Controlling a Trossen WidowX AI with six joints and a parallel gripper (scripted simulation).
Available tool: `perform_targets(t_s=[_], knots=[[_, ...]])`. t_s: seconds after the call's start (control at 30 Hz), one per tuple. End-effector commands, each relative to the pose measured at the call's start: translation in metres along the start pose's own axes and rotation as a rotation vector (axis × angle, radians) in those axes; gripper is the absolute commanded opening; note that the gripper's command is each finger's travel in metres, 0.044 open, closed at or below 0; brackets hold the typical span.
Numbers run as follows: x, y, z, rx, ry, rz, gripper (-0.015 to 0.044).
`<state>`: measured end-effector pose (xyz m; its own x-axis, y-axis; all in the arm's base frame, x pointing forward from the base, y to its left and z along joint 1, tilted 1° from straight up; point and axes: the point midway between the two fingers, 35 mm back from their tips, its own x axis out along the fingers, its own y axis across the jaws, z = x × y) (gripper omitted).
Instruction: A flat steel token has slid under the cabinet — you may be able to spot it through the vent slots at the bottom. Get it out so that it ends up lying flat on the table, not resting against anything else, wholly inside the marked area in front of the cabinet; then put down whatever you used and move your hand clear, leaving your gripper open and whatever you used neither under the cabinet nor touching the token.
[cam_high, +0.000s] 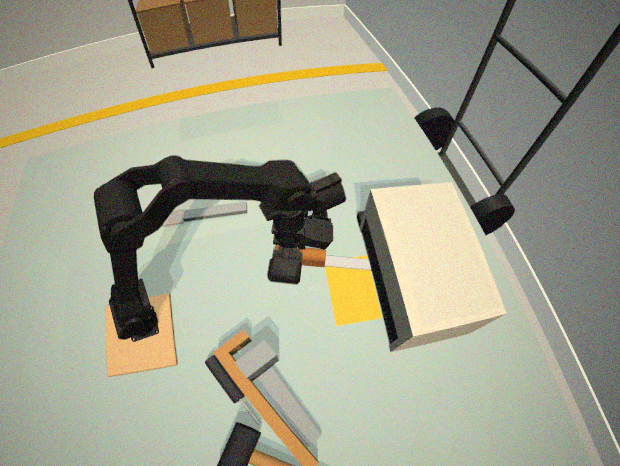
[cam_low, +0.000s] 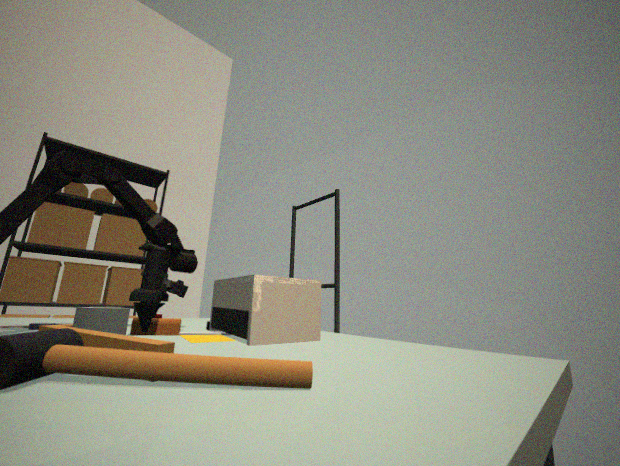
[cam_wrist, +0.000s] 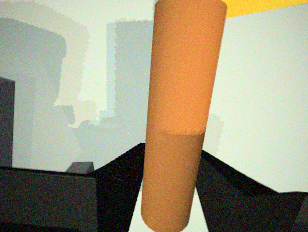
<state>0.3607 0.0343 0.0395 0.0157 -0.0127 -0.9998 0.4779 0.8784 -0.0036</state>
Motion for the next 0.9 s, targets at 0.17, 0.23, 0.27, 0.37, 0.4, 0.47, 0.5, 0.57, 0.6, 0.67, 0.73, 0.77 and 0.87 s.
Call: perform_targets(t_s=[0.17, 0.23, 0.27, 0.37, 0.4, 0.47, 0.5, 0.57, 0.6, 0.67, 0.73, 0.77, 0.87], knots=[[-0.001, 0.000, 0.013, -0.002, -0.006, 0.002, 0.0000], [-0.001, 0.000, 0.015, -0.002, -0.006, 0.002, 0.0000], [-0.001, 0.000, 0.016, -0.002, -0.007, 0.002, 0.0000], [-0.001, 0.000, 0.019, -0.002, -0.007, 0.002, 0.0000], [-0.001, 0.000, 0.020, -0.002, -0.007, 0.002, 0.0000], [-0.001, 0.000, 0.022, -0.002, -0.007, 0.002, 0.0000], [-0.001, 0.000, 0.023, -0.002, -0.007, 0.002, 0.0000], [-0.001, 0.000, 0.025, -0.002, -0.007, 0.002, 0.0000], [-0.001, 0.000, 0.026, -0.002, -0.007, 0.002, 0.0000], [-0.001, 0.000, 0.029, -0.002, -0.007, 0.001, 0.0000], [-0.001, 0.000, 0.031, -0.002, -0.008, 0.001, 0.0000], [-0.001, 0.000, 0.032, -0.002, -0.008, 0.001, 0.0000], [-0.001, 0.000, 0.035, -0.002, -0.008, 0.001, 0.0000]])
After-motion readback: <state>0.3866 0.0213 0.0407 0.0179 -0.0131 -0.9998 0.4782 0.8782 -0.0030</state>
